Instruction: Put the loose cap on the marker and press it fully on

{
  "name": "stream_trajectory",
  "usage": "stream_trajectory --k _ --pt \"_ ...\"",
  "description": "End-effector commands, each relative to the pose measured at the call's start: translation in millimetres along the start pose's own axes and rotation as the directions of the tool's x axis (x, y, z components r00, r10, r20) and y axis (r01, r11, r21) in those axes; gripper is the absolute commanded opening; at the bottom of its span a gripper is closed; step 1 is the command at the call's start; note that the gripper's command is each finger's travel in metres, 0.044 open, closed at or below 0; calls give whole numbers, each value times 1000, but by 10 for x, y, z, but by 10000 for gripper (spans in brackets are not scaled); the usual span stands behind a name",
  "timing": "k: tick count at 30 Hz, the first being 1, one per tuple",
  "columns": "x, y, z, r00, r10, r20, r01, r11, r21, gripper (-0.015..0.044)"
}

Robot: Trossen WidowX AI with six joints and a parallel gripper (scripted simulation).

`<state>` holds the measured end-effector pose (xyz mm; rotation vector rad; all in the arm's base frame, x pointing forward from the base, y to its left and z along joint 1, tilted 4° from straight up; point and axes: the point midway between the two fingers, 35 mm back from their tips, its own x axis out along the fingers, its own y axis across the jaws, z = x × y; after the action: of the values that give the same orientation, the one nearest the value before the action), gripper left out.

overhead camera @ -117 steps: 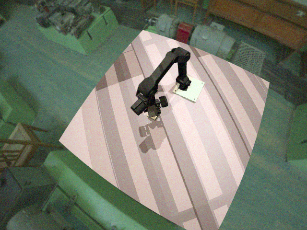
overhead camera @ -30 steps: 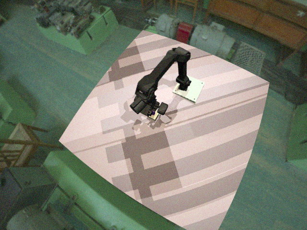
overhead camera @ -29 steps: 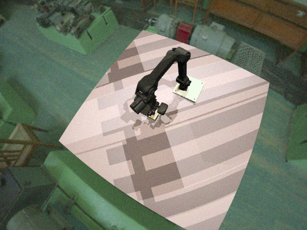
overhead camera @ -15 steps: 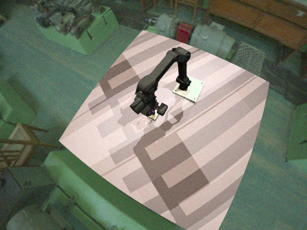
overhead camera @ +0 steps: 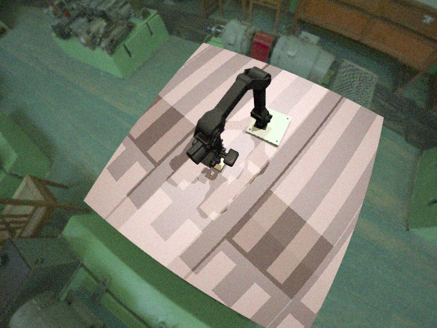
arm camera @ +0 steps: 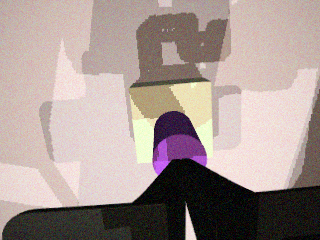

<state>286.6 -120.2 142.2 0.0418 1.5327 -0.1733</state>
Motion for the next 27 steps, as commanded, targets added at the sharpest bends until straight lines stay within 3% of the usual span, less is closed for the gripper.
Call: stream_trajectory --k 1,21,27 --pt "74 -1 -10 1000 -1 -6 1 1000 1 0" --pt "157 -12 14 1000 -5 9 5 1000 6 0" --pt "-346 -19 55 1000 -4 8 4 1000 6 0"
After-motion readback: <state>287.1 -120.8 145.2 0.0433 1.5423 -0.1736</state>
